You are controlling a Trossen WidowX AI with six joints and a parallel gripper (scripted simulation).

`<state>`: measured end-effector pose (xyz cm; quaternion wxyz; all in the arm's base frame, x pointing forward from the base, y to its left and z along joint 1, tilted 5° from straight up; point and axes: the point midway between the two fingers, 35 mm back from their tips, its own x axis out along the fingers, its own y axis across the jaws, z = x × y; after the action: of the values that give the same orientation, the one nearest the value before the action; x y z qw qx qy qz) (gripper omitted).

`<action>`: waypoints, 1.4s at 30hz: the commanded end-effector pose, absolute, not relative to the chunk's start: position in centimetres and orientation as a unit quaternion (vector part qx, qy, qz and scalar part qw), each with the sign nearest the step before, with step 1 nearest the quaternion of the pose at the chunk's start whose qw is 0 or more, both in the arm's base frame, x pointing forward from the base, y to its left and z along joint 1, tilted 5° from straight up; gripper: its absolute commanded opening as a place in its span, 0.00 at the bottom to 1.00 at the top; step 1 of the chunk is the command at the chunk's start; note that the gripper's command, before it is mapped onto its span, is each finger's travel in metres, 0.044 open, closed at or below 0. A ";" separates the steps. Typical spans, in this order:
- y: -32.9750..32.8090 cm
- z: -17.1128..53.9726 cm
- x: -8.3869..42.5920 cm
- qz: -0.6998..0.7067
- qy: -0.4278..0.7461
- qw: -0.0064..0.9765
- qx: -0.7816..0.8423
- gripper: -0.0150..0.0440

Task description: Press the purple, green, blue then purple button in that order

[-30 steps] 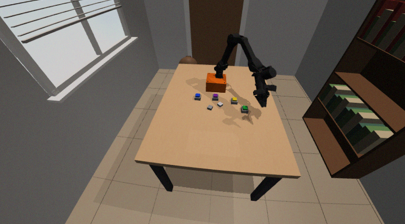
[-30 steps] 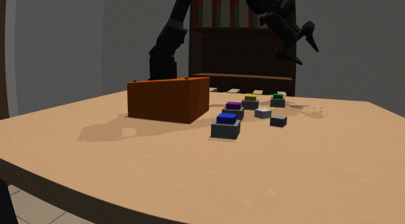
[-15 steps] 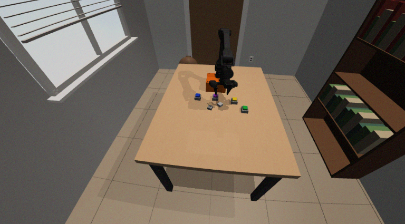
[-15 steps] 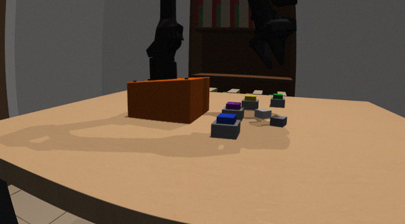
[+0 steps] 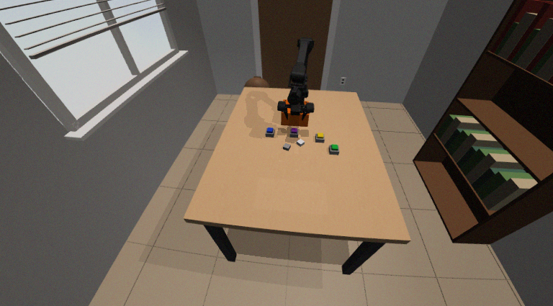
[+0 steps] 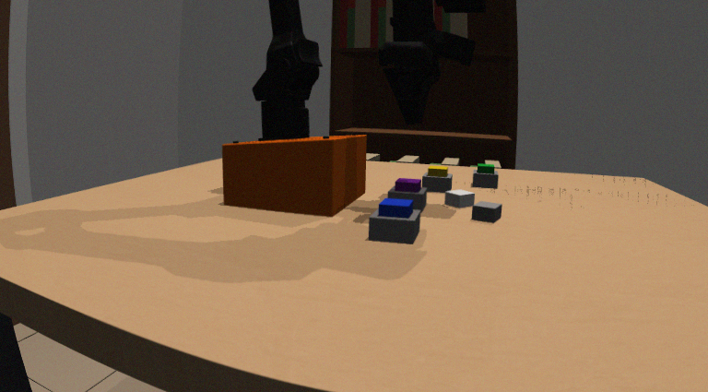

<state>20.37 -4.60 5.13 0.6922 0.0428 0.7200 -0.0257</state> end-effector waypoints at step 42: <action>-4.1 -3.4 19.4 -0.026 0.725 0.686 0.050 0.29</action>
<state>19.44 -4.26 -2.93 0.6852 0.0464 0.7264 -0.0260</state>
